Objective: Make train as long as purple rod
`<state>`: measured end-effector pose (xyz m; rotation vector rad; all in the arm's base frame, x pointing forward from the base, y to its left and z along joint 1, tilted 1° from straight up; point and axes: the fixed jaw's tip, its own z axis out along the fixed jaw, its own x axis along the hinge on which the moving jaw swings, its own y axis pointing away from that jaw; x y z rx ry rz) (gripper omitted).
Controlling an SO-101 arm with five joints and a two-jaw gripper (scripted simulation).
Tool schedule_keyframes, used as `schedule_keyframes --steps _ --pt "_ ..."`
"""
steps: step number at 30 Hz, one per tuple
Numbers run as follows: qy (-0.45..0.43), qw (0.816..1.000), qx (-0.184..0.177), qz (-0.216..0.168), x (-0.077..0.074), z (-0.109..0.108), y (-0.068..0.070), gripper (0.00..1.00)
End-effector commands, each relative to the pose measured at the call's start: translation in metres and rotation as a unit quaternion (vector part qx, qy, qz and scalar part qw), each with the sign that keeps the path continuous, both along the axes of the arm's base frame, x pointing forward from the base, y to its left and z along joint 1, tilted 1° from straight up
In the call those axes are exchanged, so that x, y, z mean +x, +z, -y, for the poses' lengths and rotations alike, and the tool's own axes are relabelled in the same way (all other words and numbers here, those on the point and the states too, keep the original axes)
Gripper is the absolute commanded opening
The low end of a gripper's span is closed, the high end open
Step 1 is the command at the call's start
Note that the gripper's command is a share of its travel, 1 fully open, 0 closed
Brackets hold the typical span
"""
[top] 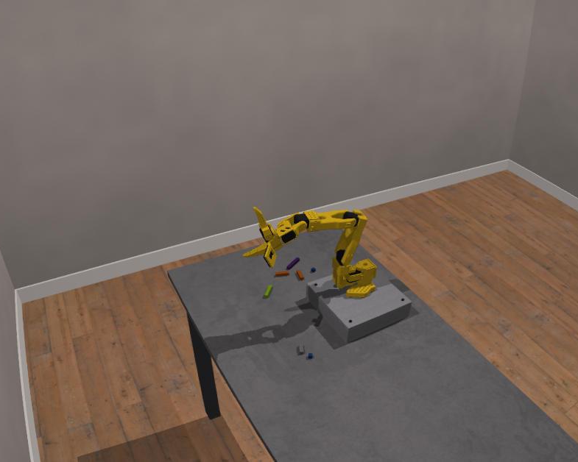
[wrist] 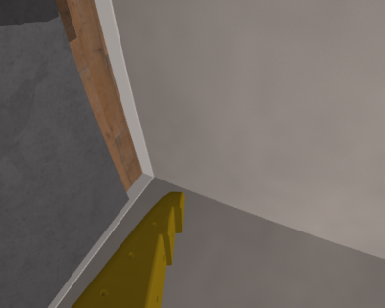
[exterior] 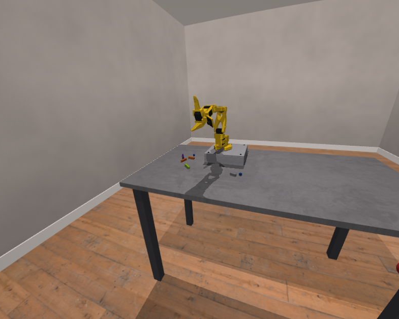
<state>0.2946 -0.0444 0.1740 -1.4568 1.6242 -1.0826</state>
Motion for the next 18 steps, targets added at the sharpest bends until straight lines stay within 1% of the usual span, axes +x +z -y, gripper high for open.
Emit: schedule_keyframes --steps 1,3,17,18 --pt "-0.003 1.000 0.009 -0.013 -0.006 -0.001 -0.004 1.00" --pt "-0.001 1.000 0.005 -0.009 -0.003 -0.001 -0.002 1.00" --pt "-0.009 0.997 0.027 -0.069 -0.020 -0.003 -0.021 1.00" --pt "-0.009 0.997 0.027 -0.069 -0.020 -0.003 -0.021 1.00"
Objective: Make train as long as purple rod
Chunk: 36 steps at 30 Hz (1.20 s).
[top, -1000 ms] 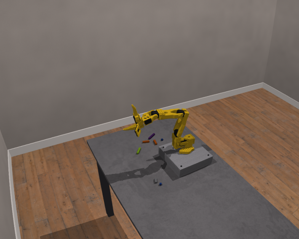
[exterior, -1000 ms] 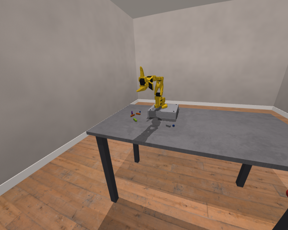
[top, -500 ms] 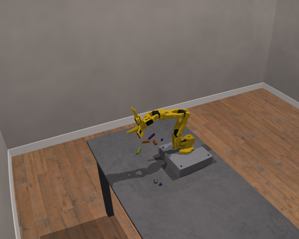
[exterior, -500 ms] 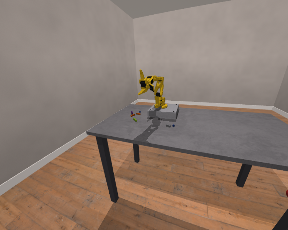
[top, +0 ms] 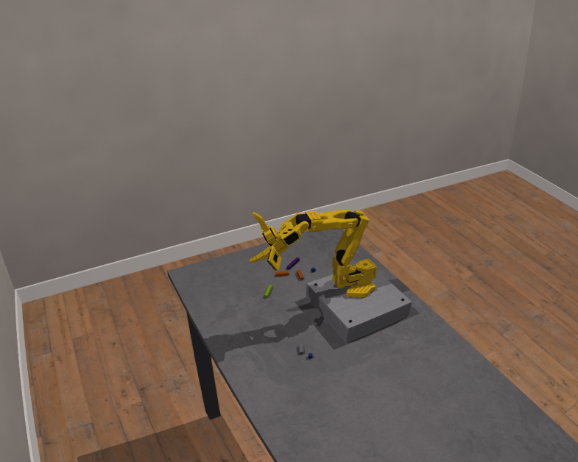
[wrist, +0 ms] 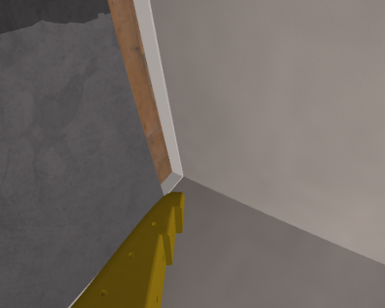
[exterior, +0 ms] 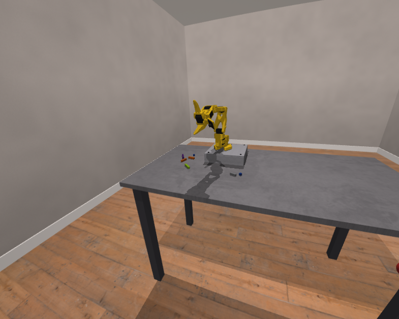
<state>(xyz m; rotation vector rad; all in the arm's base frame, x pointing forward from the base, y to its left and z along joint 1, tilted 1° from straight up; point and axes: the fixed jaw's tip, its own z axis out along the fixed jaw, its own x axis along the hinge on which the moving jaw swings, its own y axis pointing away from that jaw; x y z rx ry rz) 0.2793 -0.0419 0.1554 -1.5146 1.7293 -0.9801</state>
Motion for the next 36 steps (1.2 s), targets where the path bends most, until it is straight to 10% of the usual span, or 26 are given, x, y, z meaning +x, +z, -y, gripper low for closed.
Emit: schedule_keyframes --steps 1,36 --pt "-0.003 1.000 0.007 -0.009 -0.005 -0.001 -0.003 1.00" --pt "-0.011 0.995 0.029 -0.092 -0.028 -0.005 -0.025 1.00"
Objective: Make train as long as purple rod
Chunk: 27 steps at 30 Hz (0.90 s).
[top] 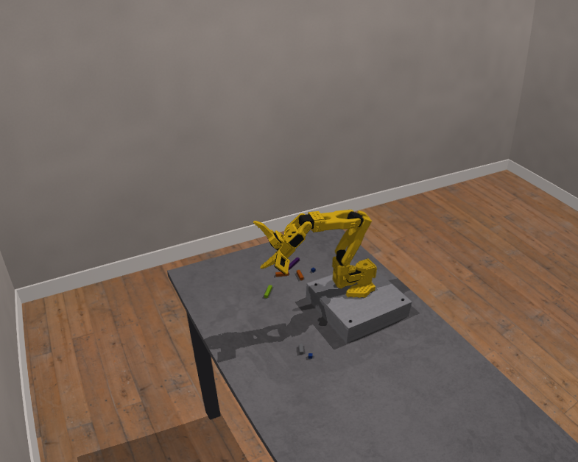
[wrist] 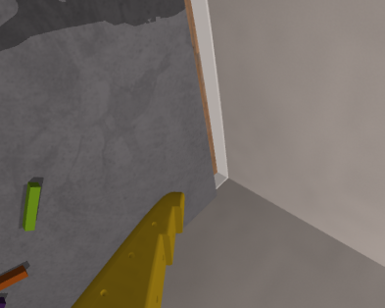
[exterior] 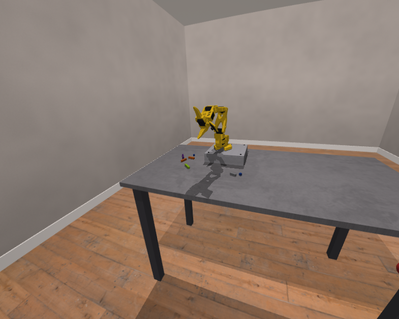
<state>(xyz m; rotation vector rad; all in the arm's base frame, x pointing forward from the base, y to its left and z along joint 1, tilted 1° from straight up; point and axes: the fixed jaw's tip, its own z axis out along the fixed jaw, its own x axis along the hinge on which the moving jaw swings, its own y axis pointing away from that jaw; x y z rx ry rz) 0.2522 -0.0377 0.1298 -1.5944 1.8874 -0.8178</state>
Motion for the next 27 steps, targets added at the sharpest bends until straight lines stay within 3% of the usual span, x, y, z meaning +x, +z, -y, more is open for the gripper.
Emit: schedule_keyframes --steps 1,27 --pt "-0.001 1.000 0.002 -0.003 -0.002 0.000 -0.001 1.00" --pt "-0.011 0.998 0.020 -0.060 -0.022 -0.004 -0.015 1.00"
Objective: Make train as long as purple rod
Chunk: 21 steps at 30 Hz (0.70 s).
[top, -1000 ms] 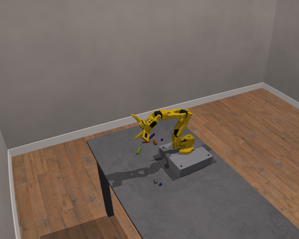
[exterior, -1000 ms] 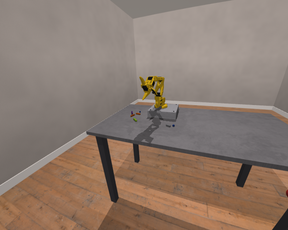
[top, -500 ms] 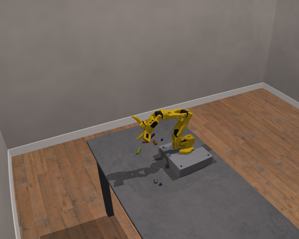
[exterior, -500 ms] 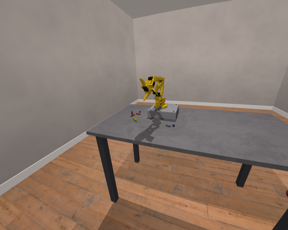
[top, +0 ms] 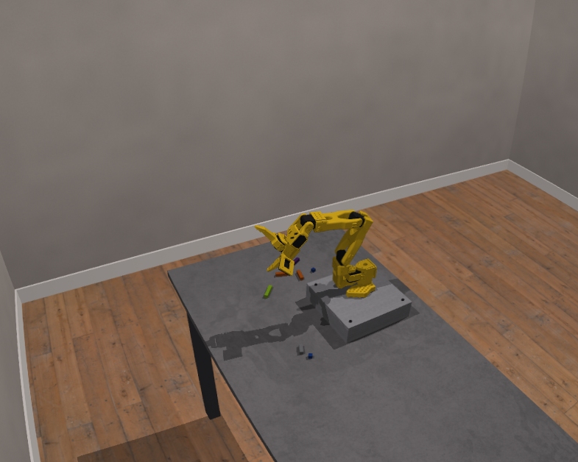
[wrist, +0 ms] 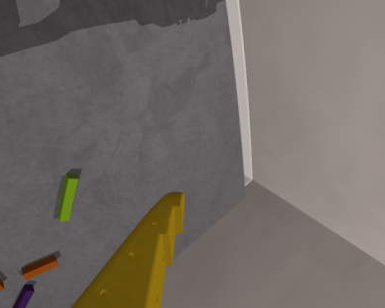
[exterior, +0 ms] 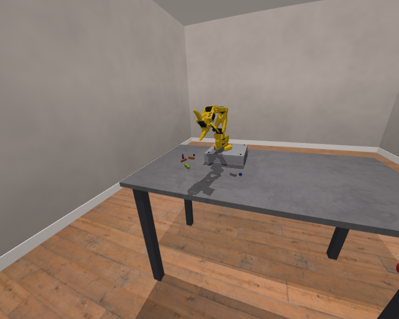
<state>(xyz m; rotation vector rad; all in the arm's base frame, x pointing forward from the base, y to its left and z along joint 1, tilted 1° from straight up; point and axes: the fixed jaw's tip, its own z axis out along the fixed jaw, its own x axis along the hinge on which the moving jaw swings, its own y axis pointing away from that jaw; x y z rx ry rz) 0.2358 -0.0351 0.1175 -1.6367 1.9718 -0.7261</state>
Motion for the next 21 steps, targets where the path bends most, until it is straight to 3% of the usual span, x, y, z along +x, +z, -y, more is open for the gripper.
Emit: schedule_keyframes --steps 1,21 --pt "-0.005 1.000 0.007 -0.012 -0.006 -0.001 -0.004 1.00" --pt "-0.011 0.999 0.016 -0.046 -0.018 -0.003 -0.011 1.00"
